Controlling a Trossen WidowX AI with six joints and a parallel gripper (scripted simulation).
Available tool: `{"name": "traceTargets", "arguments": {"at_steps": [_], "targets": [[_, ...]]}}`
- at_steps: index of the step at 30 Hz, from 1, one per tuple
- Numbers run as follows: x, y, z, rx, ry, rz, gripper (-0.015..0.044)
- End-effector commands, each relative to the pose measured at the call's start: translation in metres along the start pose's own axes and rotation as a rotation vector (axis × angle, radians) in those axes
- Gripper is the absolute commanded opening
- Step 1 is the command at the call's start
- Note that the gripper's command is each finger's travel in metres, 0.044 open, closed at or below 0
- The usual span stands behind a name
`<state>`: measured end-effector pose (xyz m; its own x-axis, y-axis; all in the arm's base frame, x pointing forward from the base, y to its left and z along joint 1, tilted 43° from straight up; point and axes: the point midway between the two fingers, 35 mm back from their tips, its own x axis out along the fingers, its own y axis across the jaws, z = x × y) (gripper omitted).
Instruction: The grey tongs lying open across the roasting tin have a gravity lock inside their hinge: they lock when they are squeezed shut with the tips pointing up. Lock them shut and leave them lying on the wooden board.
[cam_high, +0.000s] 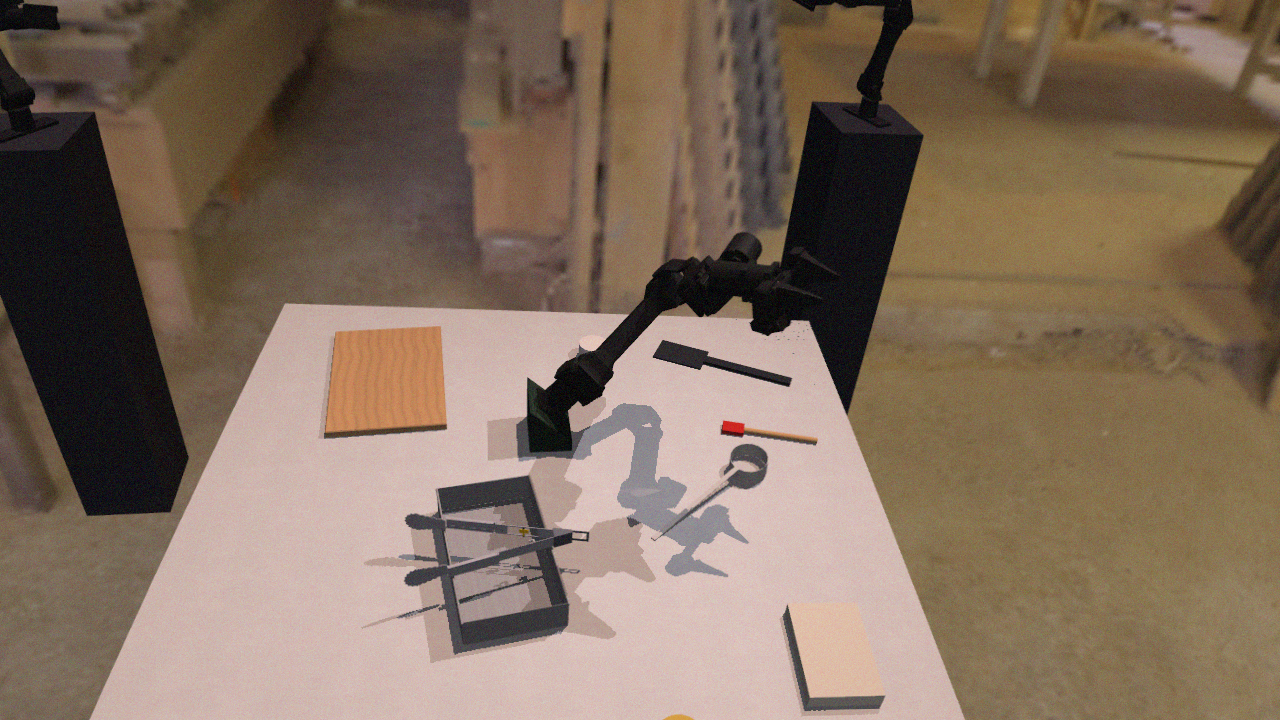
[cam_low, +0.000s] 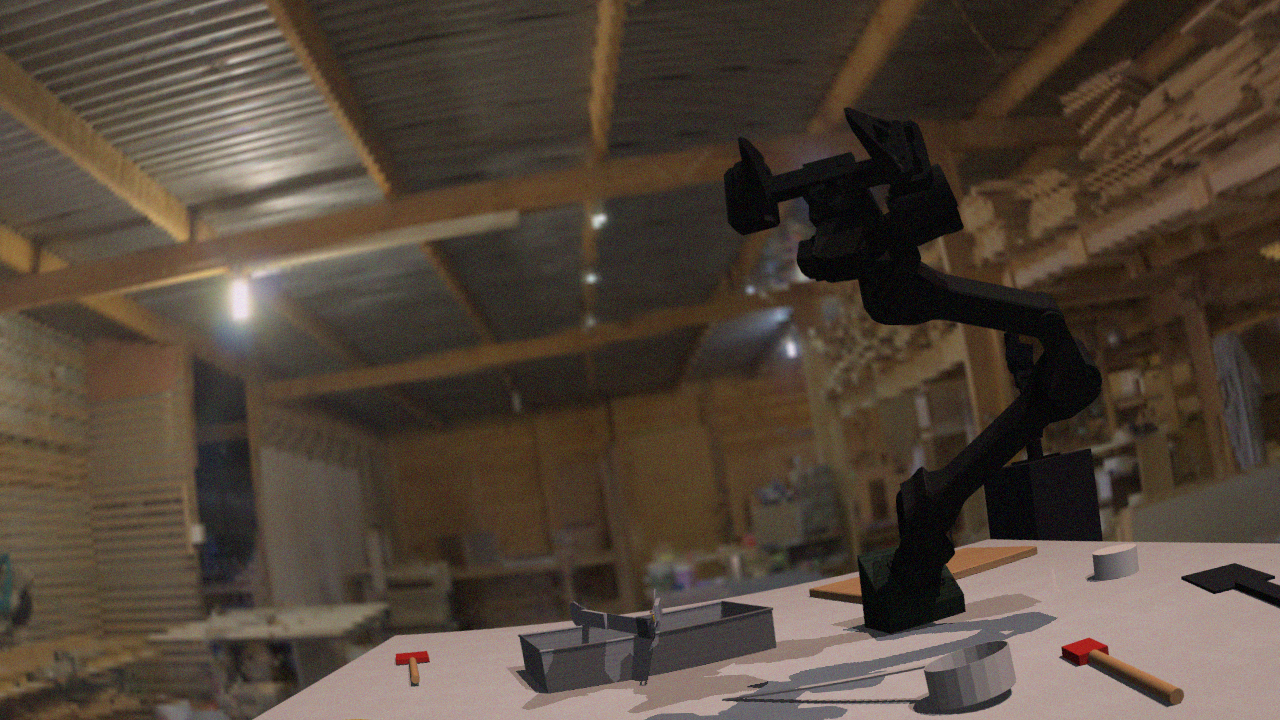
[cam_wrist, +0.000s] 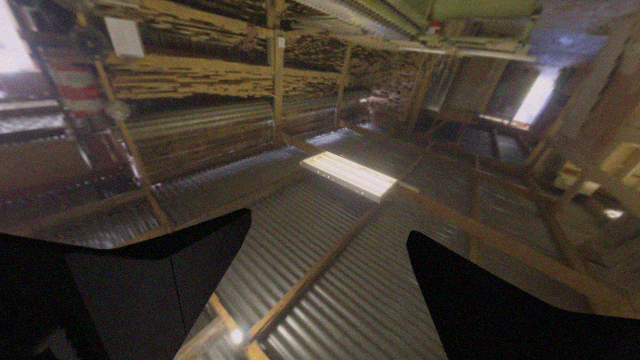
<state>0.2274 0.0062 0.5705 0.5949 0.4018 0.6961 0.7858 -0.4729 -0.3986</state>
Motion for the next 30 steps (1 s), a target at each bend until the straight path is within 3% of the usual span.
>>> {"name": "traceTargets", "arguments": {"at_steps": [1, 8, 15, 22, 30], "targets": [[0.006, 0.041, 0.002, 0.065, -0.012, 0.108, 0.0440], [0.001, 0.151, 0.014, 0.209, -0.057, 0.414, 0.0440], [-0.032, 0.262, 0.040, 0.373, -0.116, 0.747, 0.0440], [-0.095, 0.354, 0.079, 0.562, -0.208, 1.092, 0.0440], [-0.181, 0.415, 0.131, 0.797, -0.338, 1.435, 0.0440]]}}
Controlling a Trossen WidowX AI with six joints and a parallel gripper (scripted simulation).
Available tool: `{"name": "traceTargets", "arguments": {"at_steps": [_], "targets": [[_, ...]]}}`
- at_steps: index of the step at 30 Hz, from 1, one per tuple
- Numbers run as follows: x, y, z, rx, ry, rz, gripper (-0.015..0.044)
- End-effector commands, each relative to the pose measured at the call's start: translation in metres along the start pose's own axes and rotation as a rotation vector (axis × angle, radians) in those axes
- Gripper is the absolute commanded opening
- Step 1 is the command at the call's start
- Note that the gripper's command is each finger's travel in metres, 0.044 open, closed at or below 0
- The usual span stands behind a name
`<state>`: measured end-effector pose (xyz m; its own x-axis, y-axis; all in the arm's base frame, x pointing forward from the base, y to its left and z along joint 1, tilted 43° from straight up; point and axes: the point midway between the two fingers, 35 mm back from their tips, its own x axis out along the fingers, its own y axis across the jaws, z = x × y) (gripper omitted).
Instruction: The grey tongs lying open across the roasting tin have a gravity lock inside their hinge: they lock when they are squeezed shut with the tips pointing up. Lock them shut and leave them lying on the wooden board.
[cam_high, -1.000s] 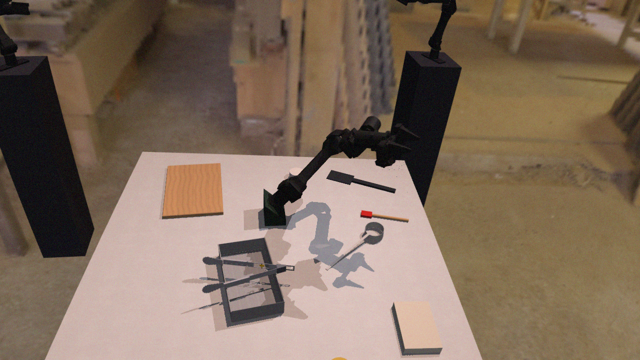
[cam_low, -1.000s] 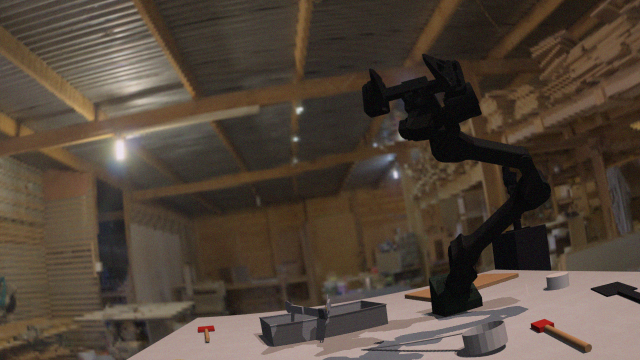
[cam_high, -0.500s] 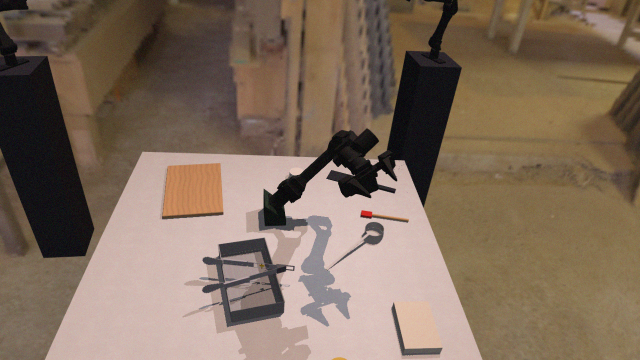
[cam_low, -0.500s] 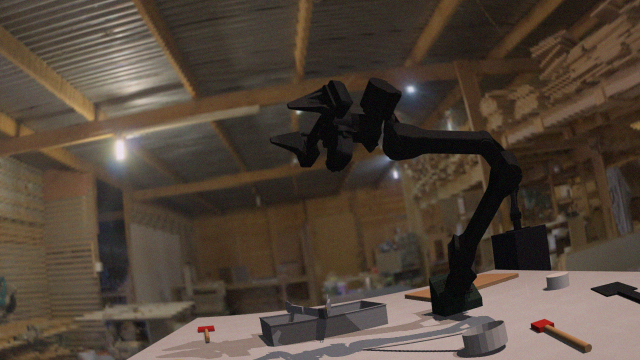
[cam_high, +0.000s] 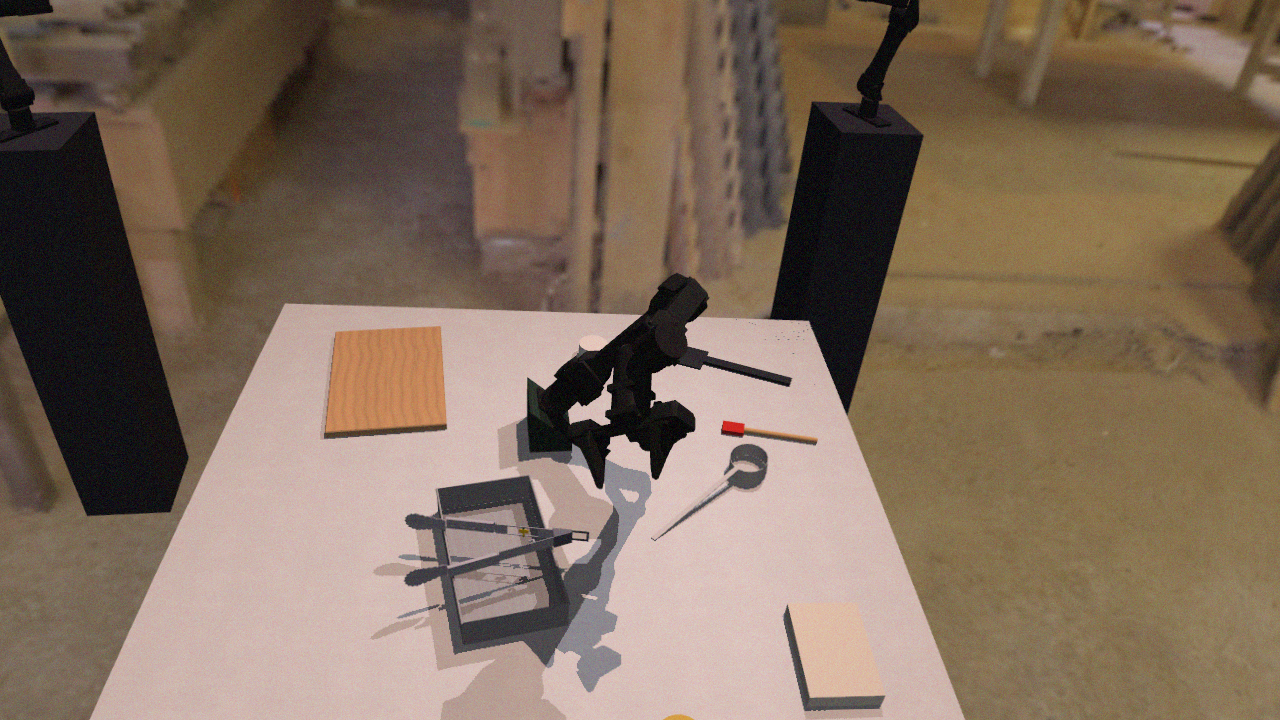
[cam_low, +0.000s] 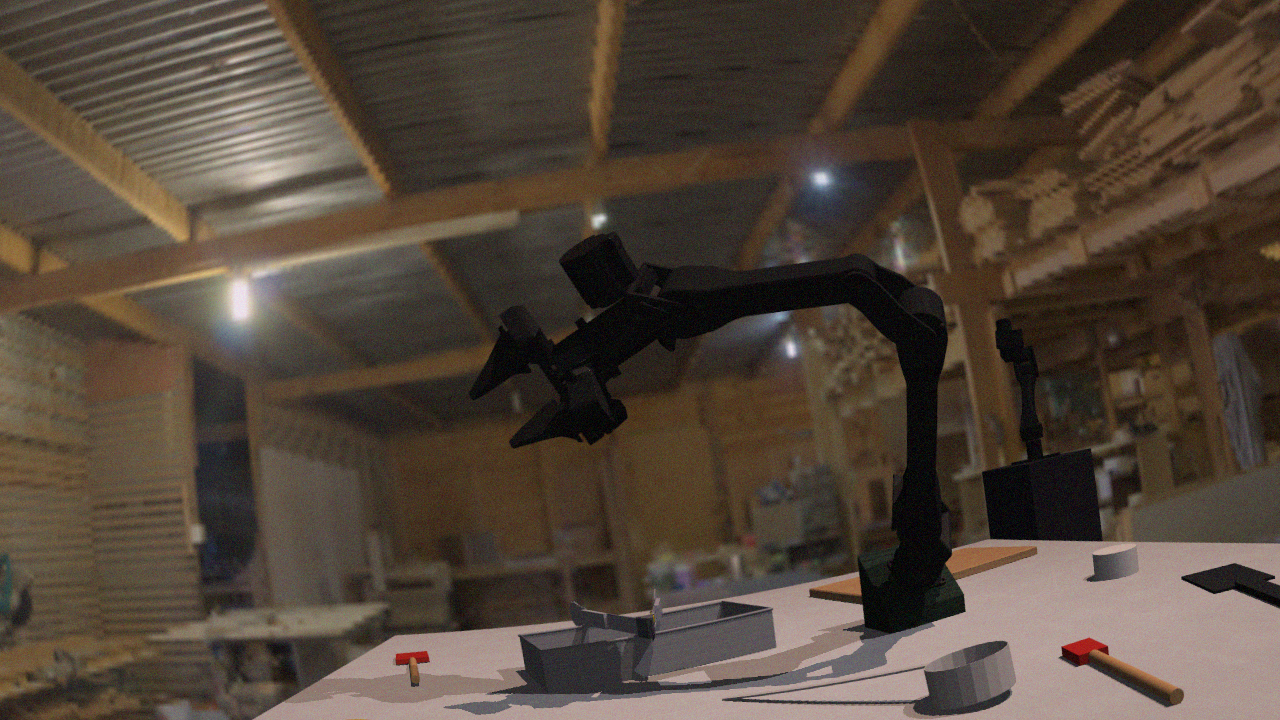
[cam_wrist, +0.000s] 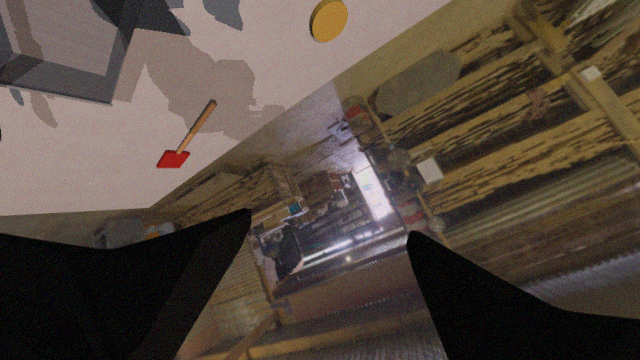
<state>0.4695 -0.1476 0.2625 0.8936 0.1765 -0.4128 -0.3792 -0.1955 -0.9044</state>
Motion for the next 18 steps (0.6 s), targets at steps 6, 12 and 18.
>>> {"name": "traceTargets", "arguments": {"at_steps": [6, 12, 18], "targets": [[0.036, 0.138, 0.003, 0.258, -0.213, 0.458, 0.0440], [0.032, 0.207, 0.023, 0.435, -0.382, 0.704, 0.0440], [0.015, 0.257, 0.048, 0.629, -0.579, 0.921, 0.0440]]}}
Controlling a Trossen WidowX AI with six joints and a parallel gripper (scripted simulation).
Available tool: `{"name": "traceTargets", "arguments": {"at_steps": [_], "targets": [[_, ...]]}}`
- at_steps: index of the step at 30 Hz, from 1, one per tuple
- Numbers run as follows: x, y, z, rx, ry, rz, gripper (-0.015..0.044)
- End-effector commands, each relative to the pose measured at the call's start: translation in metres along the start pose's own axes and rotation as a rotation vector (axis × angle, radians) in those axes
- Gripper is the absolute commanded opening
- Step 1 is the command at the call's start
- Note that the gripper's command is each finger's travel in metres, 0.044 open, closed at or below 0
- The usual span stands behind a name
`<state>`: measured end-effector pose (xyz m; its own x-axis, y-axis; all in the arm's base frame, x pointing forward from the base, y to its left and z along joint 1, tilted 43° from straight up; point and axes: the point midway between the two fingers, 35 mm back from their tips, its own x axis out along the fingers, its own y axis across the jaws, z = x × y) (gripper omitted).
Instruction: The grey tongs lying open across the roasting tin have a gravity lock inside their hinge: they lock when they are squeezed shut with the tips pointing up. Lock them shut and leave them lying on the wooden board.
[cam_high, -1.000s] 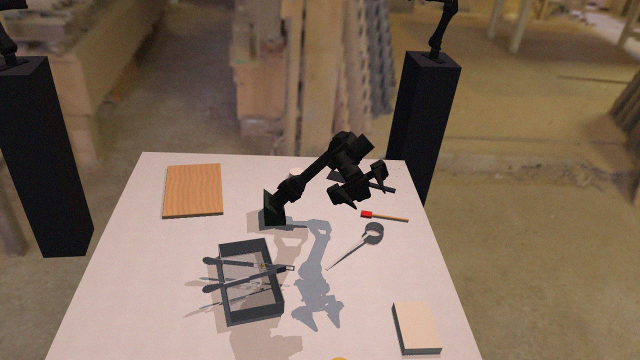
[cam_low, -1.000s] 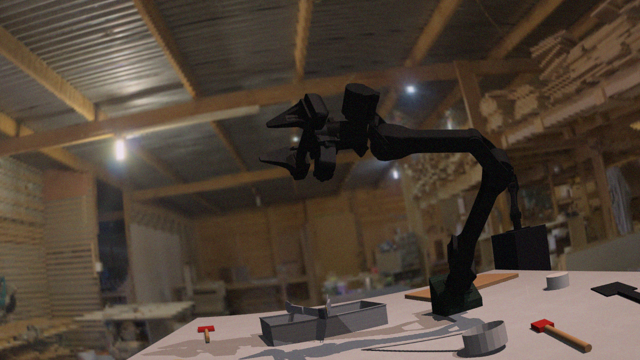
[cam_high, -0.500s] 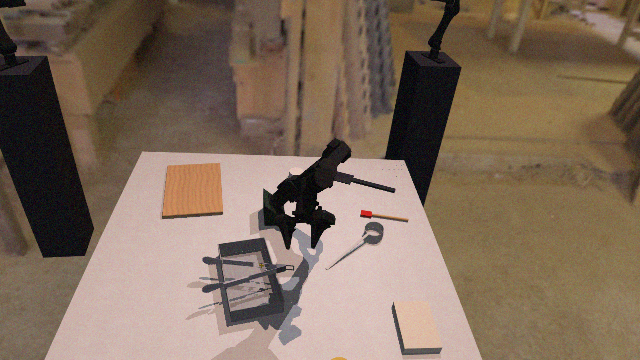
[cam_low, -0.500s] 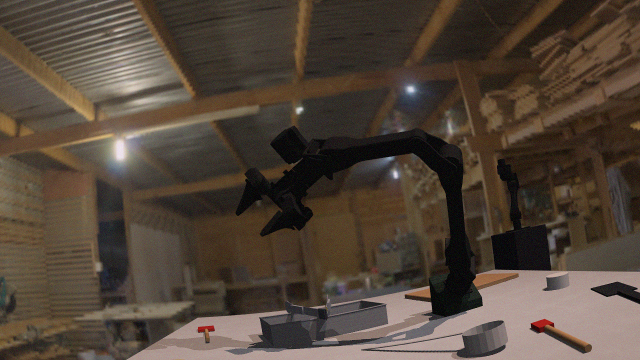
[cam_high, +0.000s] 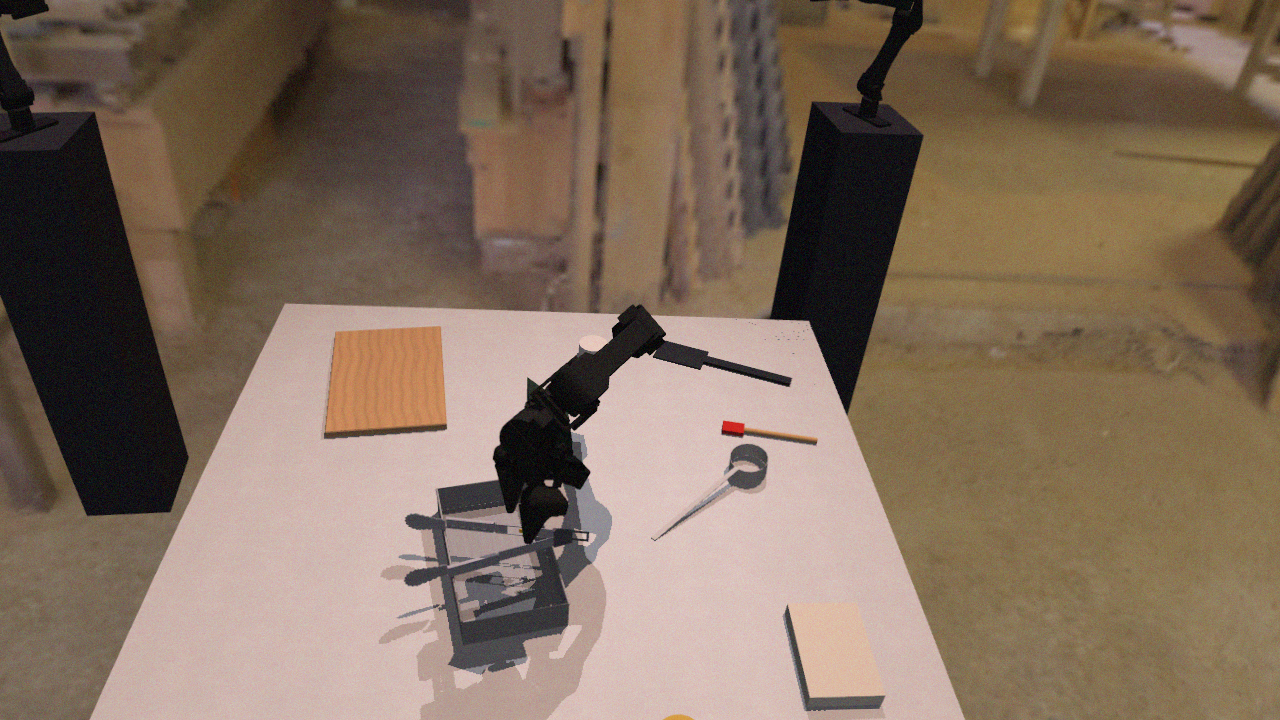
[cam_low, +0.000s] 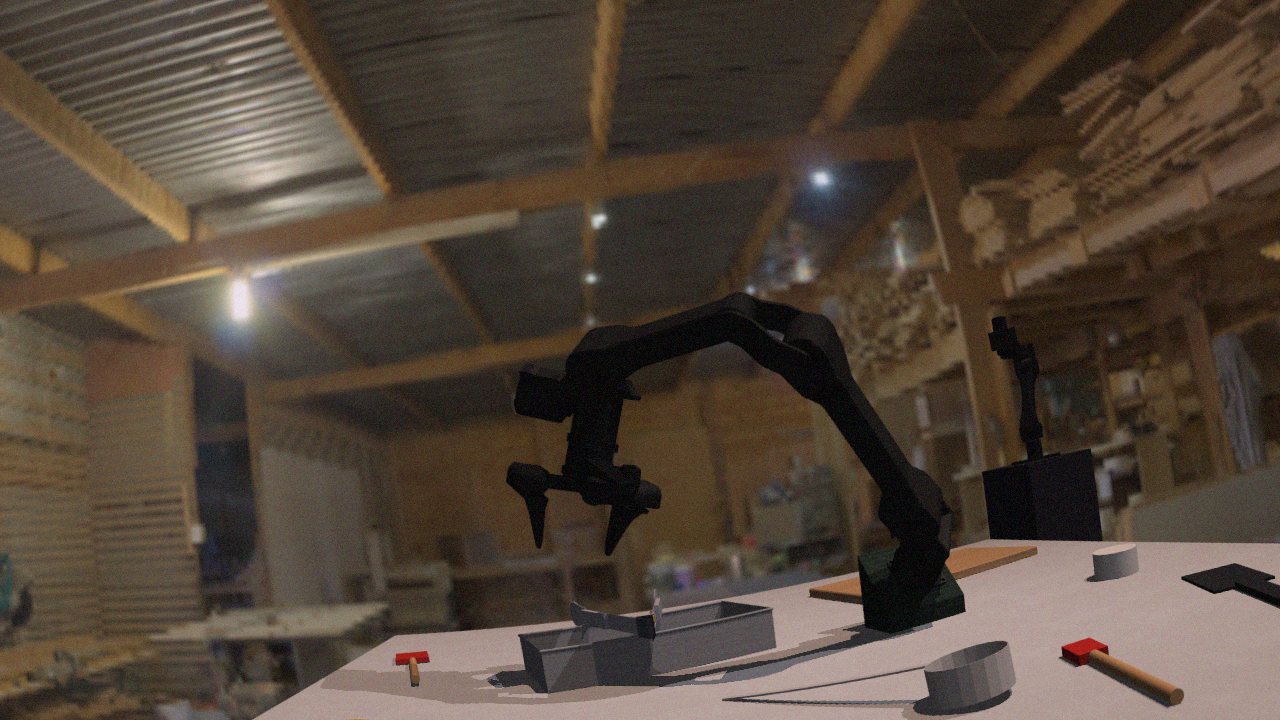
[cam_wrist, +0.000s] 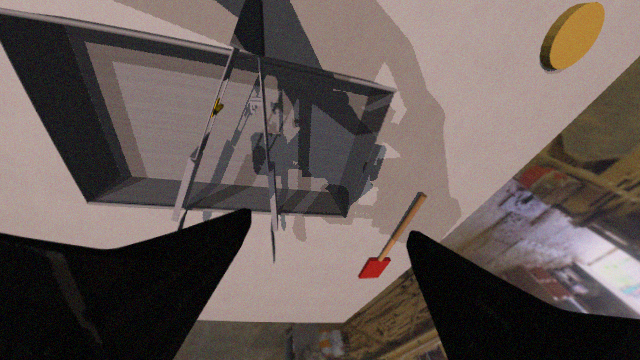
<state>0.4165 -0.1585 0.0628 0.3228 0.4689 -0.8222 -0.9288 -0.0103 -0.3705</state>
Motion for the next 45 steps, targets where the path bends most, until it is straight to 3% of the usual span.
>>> {"name": "traceTargets", "arguments": {"at_steps": [1, 23, 45], "targets": [[0.028, 0.060, -0.003, 0.182, -0.234, 0.258, 0.0440], [0.028, 0.068, -0.001, 0.187, -0.240, 0.264, 0.0440], [0.061, 0.073, 0.006, 0.187, -0.239, 0.263, 0.0440]]}}
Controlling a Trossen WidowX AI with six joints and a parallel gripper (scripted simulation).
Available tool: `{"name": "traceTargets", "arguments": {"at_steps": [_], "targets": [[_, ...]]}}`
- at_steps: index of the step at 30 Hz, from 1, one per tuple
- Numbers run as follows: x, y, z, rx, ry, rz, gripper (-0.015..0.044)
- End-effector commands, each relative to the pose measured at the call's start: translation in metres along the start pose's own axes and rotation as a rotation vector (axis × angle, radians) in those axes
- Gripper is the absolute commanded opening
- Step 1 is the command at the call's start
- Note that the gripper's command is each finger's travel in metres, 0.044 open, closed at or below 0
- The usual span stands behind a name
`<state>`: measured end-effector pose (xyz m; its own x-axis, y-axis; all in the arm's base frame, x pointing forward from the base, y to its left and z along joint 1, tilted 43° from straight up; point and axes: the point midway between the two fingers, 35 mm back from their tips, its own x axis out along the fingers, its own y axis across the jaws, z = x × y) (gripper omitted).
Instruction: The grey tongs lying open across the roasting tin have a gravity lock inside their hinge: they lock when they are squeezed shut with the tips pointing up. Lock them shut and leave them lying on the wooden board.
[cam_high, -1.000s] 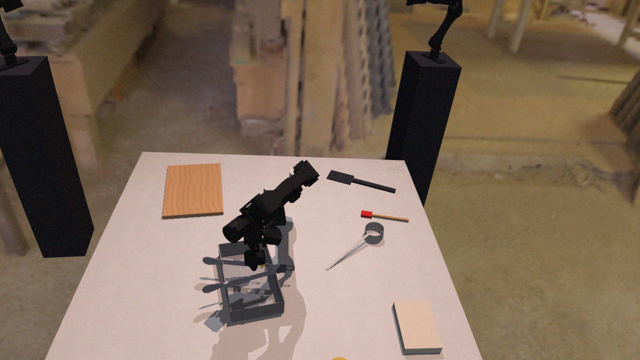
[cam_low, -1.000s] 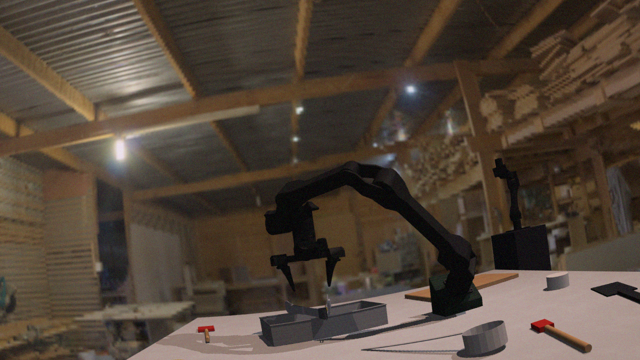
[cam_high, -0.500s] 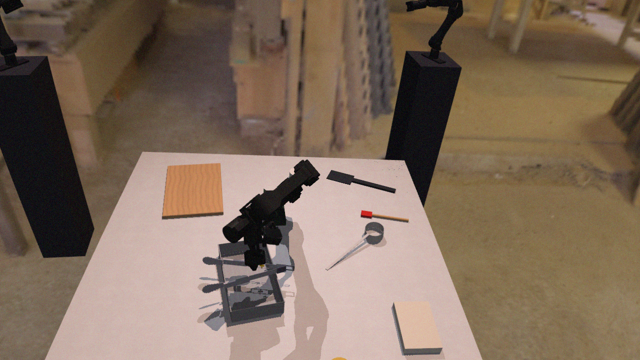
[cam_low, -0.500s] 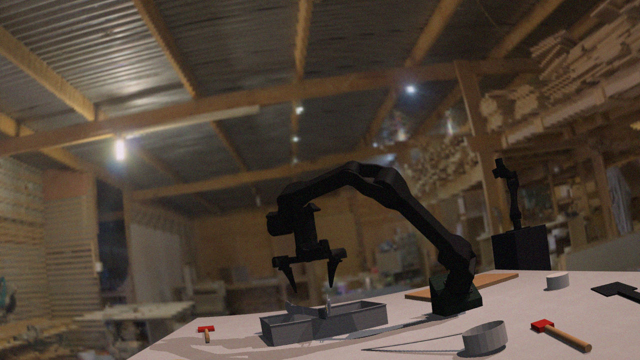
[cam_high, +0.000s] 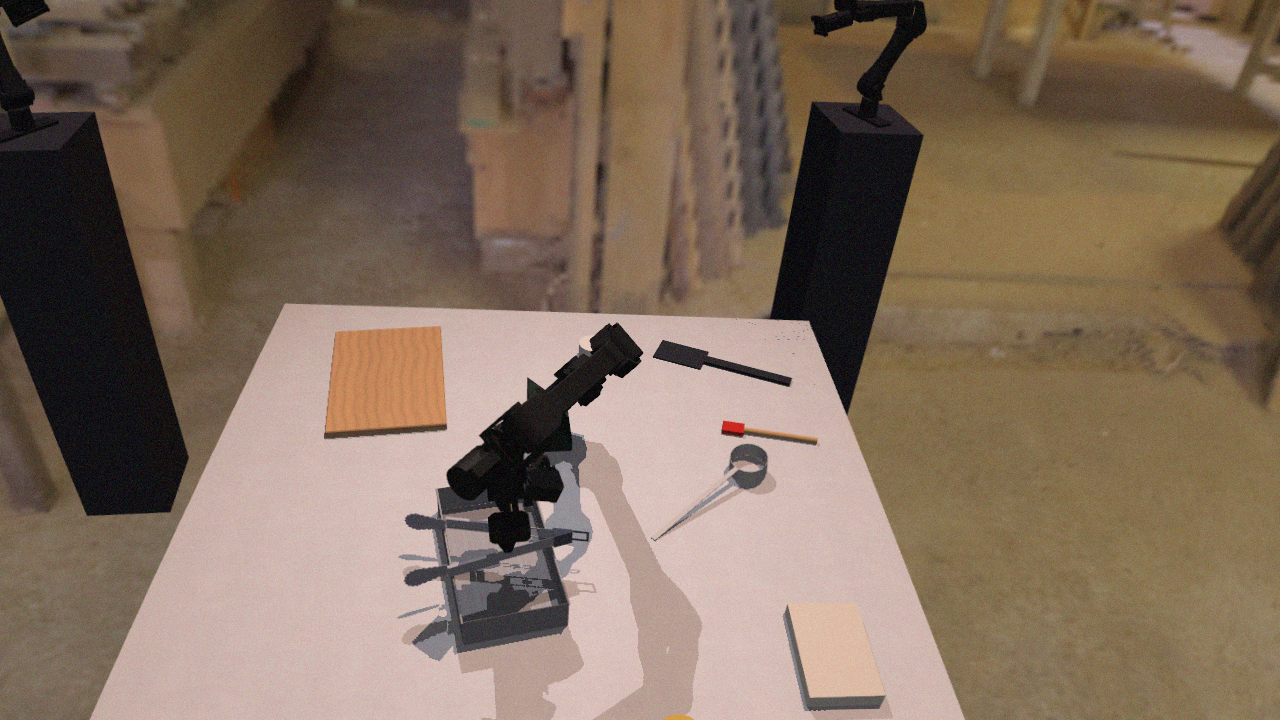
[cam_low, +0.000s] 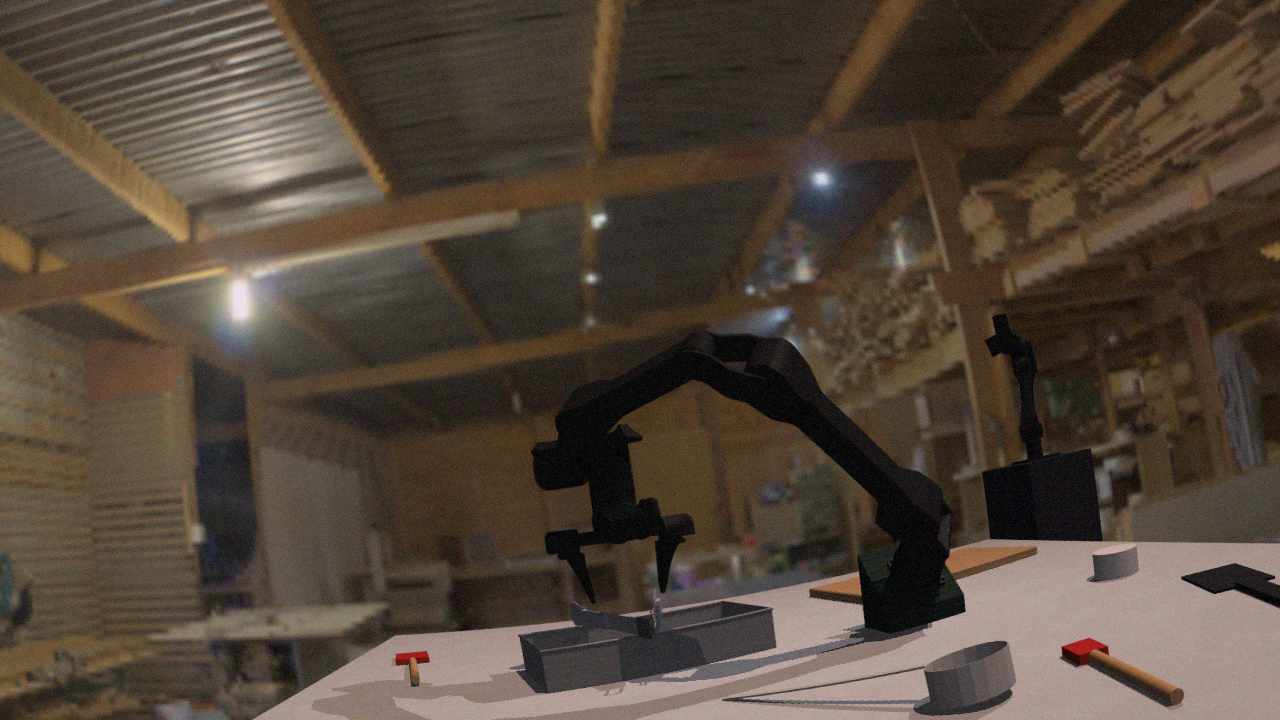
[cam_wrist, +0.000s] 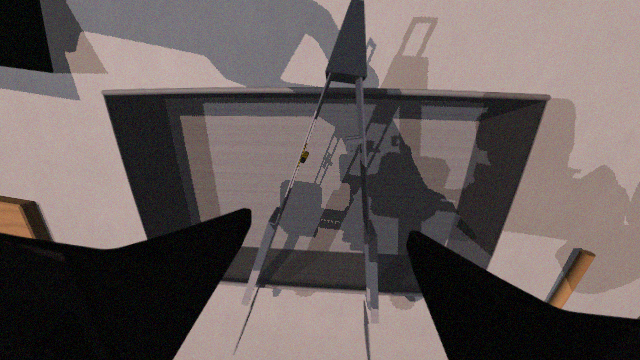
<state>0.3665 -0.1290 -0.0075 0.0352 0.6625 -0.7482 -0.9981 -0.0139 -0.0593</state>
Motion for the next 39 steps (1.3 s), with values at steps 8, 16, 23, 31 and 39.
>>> {"name": "traceTargets", "arguments": {"at_steps": [8, 16, 23, 31, 39], "targets": [[0.019, -0.001, 0.000, 0.006, -0.003, -0.003, 0.0440], [0.032, -0.001, 0.000, 0.006, -0.003, -0.004, 0.0440], [0.043, 0.000, 0.000, 0.006, -0.004, -0.004, 0.0440], [0.056, 0.001, 0.001, 0.005, -0.005, -0.004, 0.0440], [0.069, 0.002, 0.002, 0.005, -0.007, -0.004, 0.0440]]}}
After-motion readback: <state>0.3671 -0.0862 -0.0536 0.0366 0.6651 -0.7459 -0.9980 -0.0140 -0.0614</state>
